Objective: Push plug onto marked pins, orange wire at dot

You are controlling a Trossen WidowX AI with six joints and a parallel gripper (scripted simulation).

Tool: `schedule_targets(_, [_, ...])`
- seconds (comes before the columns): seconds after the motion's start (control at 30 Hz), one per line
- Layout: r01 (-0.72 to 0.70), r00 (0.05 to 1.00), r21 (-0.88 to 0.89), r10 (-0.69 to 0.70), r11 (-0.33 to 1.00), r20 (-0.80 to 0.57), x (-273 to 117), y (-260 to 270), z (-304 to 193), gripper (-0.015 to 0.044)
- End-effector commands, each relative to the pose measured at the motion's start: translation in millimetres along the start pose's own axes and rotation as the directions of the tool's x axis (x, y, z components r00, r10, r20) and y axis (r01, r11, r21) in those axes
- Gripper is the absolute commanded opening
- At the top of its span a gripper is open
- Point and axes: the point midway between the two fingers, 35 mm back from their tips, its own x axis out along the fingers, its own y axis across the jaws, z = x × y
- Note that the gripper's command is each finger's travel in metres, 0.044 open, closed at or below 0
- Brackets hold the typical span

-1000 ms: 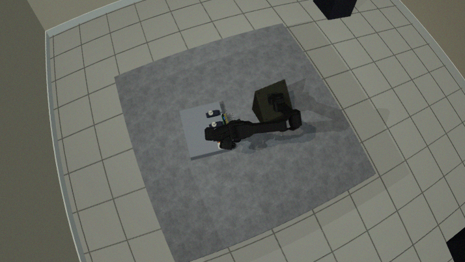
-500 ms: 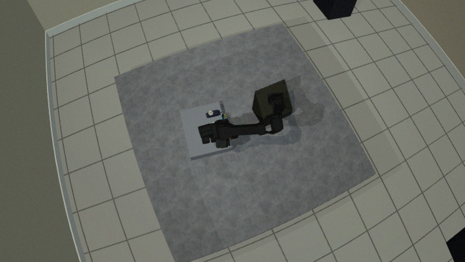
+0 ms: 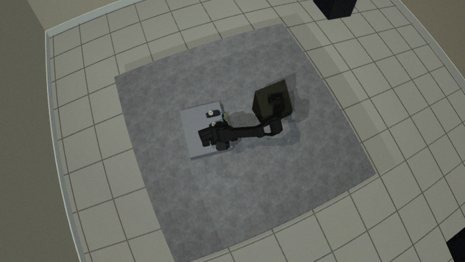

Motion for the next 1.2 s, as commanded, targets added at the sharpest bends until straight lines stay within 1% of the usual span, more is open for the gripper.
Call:
schedule_targets(0.0, [-0.004,1.0,0.007,0.004,1.0,0.006,6,0,-1,0.0115])
schedule_targets(0.23, [-0.005,1.0,0.007,0.004,1.0,0.007,14,0,0,0.0115])
schedule_targets(0.33, [-0.005,1.0,0.007,0.004,1.0,0.007,14,0,0,0.0036])
schedule_targets(0.5, [-0.005,1.0,0.007,0.004,1.0,0.007,14,0,0,0.0003])
schedule_targets(0.63, [-0.004,1.0,0.007,0.004,1.0,0.005,3,0,-1,0.0])
schedule_targets(0.9, [-0.004,1.0,0.007,0.004,1.0,0.004,-43,0,-1,0.0])
schedule_targets(1.03, [-0.004,1.0,0.024,0.004,1.0,0.004,-45,1,-3,0.0])
schedule_targets(1.17, [-0.001,1.0,0.124,0.001,0.992,-0.001,-47,6,-17,0.0])
